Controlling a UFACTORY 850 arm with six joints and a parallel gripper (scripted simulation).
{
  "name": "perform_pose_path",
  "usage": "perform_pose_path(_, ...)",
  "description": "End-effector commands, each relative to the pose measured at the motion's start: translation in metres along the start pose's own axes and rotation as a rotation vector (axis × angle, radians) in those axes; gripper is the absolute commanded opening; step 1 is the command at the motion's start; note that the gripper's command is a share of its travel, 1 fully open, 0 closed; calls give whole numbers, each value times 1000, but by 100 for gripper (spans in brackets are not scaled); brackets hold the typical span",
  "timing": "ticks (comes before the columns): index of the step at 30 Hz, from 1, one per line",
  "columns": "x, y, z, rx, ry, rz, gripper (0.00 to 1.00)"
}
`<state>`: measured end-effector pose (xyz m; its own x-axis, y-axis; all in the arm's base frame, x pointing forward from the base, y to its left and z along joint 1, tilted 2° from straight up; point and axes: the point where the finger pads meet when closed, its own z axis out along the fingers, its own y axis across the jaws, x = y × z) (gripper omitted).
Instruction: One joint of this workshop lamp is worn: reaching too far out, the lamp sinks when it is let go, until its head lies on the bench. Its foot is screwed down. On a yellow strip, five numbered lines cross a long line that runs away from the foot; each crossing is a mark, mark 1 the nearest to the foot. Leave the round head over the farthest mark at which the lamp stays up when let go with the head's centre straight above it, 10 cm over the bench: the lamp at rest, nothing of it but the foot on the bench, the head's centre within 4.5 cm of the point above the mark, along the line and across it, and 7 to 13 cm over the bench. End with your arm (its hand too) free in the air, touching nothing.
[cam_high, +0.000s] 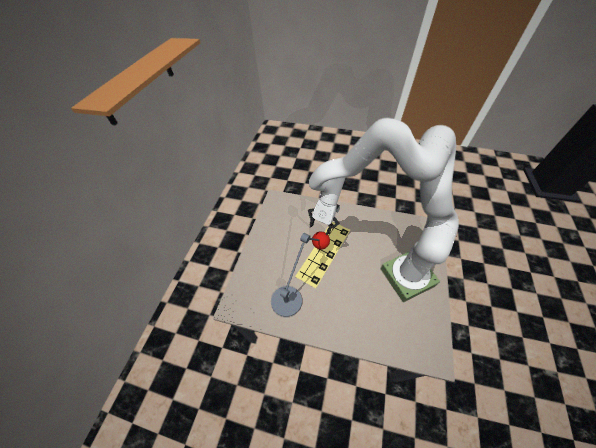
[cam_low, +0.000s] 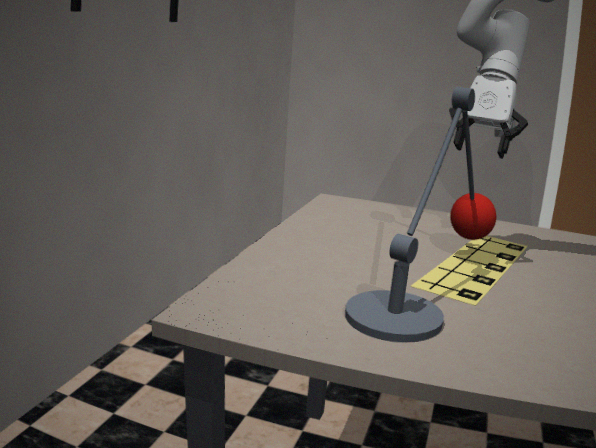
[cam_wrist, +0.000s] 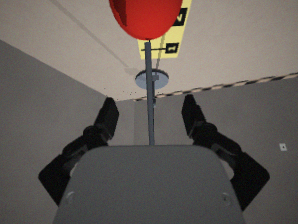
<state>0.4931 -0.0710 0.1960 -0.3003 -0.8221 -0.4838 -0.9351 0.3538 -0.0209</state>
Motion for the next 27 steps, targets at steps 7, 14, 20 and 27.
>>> perform_pose_path(7, 0, 0, 22, -1, 11, 1, 100)
perform_pose_path(14, 0, 0, 36, -2, 15, 1, 100)
perform_pose_path(20, 0, 0, 50, -3, 19, 1, 100)
perform_pose_path(27, 0, 0, 58, -3, 21, 2, 100)
